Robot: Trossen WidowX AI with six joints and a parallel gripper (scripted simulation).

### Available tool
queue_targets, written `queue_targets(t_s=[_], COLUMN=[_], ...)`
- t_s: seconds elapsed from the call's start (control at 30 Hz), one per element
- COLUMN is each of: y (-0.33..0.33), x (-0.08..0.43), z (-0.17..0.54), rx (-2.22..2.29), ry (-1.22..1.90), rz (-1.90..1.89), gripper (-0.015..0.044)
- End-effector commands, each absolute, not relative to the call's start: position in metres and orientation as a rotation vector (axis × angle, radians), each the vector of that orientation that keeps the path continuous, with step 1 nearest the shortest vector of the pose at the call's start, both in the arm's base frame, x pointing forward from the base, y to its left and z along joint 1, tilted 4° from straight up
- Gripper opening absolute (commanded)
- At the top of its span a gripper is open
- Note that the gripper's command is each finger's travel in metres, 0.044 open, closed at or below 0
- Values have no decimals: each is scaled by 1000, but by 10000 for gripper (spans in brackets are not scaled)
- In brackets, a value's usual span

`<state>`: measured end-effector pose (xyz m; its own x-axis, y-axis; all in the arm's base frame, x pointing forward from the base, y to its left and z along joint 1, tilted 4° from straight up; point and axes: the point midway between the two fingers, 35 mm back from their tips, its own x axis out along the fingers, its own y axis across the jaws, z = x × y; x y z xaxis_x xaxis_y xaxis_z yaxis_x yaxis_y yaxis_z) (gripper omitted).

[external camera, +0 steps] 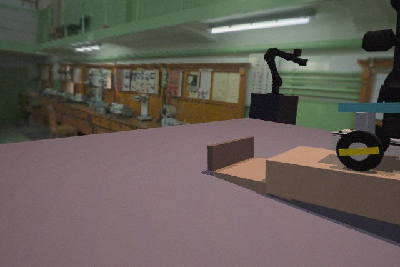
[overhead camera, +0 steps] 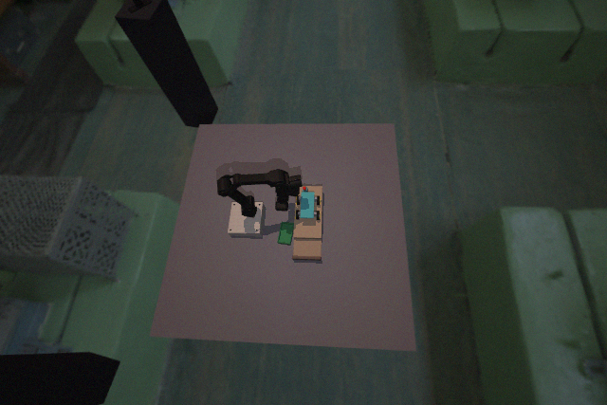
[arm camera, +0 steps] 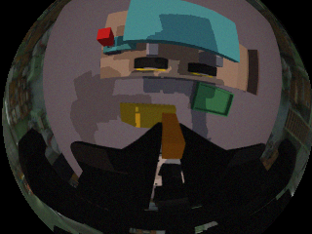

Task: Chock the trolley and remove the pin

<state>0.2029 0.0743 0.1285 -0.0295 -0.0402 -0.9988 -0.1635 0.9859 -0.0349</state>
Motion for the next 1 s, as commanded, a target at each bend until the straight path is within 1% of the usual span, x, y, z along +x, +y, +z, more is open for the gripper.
queue_targets(t_s=[0.0,0.97], y=[60,-43], x=[208,243], z=[127,120], rx=[-165,-172], ry=[1599,1597], rz=[99,91], gripper=[0,0])
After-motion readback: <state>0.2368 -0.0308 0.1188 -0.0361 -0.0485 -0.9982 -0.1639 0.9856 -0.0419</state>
